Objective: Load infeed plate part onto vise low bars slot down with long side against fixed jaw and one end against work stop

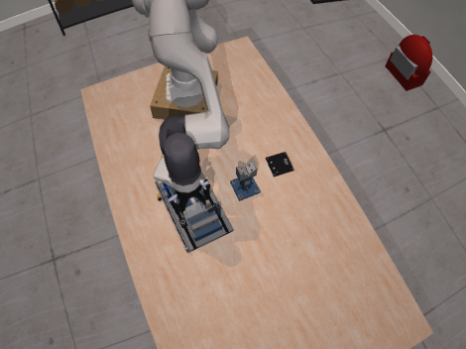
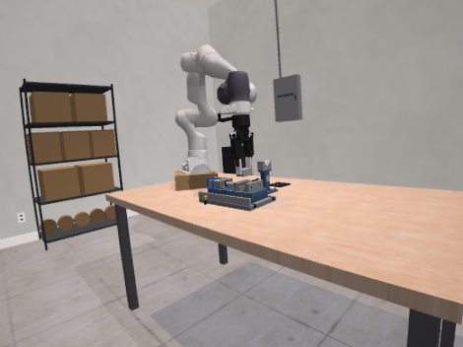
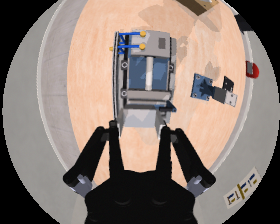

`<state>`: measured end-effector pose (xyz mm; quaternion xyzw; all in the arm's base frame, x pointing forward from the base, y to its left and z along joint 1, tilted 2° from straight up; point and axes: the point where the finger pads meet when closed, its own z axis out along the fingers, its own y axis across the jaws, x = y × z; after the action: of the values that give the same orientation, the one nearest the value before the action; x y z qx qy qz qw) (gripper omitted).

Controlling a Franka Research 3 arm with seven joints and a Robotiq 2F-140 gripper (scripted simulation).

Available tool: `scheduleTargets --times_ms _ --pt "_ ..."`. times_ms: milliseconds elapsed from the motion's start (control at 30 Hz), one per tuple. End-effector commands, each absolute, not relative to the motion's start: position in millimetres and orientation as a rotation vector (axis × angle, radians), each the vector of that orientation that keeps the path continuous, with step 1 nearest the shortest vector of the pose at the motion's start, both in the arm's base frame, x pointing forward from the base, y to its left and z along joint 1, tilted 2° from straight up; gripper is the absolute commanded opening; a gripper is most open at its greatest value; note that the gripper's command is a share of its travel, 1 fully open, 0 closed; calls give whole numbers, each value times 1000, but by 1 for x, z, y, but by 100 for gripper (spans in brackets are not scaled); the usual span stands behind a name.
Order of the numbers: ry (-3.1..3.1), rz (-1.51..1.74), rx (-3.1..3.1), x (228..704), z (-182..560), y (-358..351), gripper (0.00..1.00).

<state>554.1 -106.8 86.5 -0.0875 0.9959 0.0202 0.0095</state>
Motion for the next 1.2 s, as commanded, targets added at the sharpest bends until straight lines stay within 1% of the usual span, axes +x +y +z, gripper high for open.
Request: scheduleTargets --times_ms 0,1167 --pt "3107 58 -272 555 85 -107 0" --pt "3107 58 -273 556 66 -105 0"
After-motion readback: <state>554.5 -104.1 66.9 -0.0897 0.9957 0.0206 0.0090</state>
